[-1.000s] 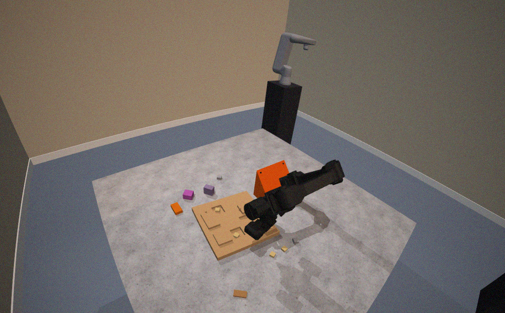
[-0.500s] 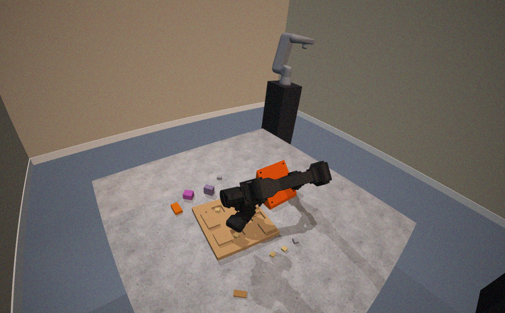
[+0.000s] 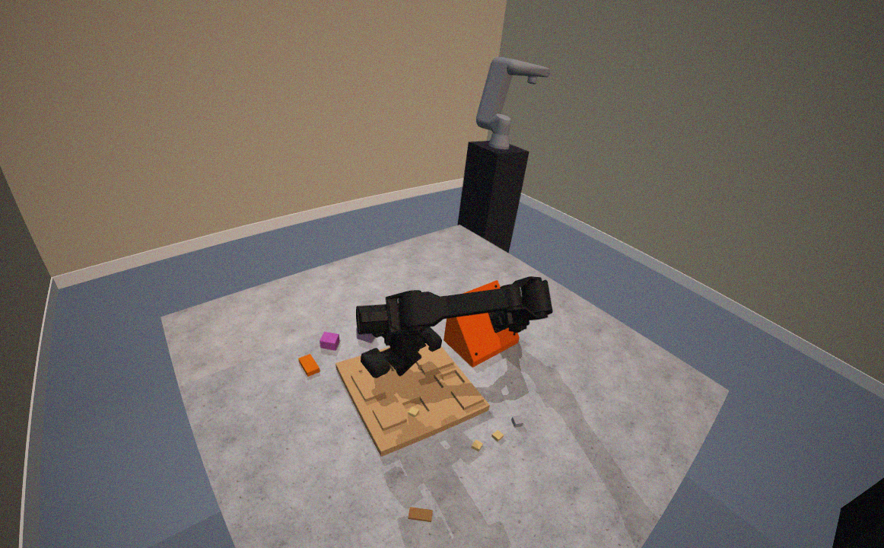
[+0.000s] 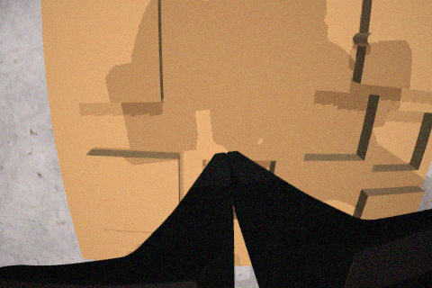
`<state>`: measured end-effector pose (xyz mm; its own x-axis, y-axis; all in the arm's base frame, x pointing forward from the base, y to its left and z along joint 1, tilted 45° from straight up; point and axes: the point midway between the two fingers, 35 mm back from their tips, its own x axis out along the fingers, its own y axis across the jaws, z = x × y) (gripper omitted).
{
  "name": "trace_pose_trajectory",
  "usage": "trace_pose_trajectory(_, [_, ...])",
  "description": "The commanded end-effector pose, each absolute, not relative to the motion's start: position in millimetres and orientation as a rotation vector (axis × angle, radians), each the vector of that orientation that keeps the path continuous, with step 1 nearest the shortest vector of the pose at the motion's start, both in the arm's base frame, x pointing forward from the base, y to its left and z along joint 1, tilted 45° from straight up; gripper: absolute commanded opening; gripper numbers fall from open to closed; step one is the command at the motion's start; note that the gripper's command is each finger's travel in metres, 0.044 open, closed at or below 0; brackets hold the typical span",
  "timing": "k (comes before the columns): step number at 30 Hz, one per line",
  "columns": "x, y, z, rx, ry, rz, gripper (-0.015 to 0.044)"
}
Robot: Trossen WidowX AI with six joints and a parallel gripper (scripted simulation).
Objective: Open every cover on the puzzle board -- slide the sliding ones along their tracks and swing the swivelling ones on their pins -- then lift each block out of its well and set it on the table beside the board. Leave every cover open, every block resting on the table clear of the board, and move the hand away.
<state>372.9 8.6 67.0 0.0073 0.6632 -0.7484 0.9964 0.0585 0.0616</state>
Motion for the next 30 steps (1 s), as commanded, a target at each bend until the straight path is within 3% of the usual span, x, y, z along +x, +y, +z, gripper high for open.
trace_pose_trajectory(1, [375.4,-9.6,48.1,1.764,1.716,-0.834,0.0])
trace_pose_trajectory(16, [369.4,-61.6,-11.3,2.08,1.653,-1.331,0.0])
trace_pose_trajectory(30, [369.8,-41.8,-32.6,2.084,1.652,-1.337,0.0])
